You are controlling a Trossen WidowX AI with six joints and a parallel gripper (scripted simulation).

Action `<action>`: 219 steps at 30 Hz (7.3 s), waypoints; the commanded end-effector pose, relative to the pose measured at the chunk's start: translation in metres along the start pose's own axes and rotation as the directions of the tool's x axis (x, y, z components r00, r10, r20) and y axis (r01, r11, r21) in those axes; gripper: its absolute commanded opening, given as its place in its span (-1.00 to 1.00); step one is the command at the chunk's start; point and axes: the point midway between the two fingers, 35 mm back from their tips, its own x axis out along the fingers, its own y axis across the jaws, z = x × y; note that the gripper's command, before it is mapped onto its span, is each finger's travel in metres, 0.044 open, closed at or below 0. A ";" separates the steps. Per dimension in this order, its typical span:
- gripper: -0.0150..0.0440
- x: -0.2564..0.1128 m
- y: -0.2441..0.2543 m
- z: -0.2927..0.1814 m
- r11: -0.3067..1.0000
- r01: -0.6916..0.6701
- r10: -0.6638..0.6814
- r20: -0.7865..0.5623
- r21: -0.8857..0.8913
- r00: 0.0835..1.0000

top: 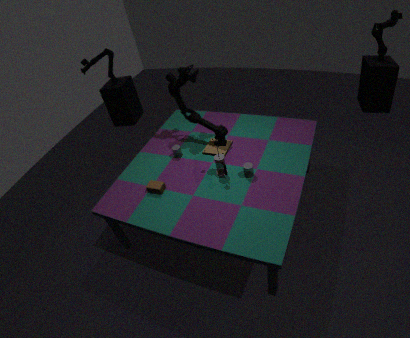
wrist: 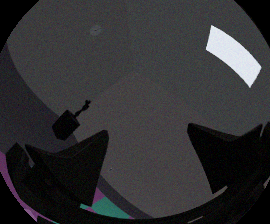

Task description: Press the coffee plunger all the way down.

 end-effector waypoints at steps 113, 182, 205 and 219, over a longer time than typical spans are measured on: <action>-0.10 -0.156 -0.073 -0.537 0.223 0.834 -0.209 -0.860 -0.505 -0.465; -0.10 -0.205 -0.019 -0.596 0.222 0.834 -0.211 -0.860 -0.505 -0.465; -0.10 -0.205 -0.025 -0.599 0.222 0.834 -0.211 -0.860 -0.505 -0.465; -0.10 -0.205 -0.027 -0.600 0.222 0.834 -0.211 -0.860 -0.505 -0.465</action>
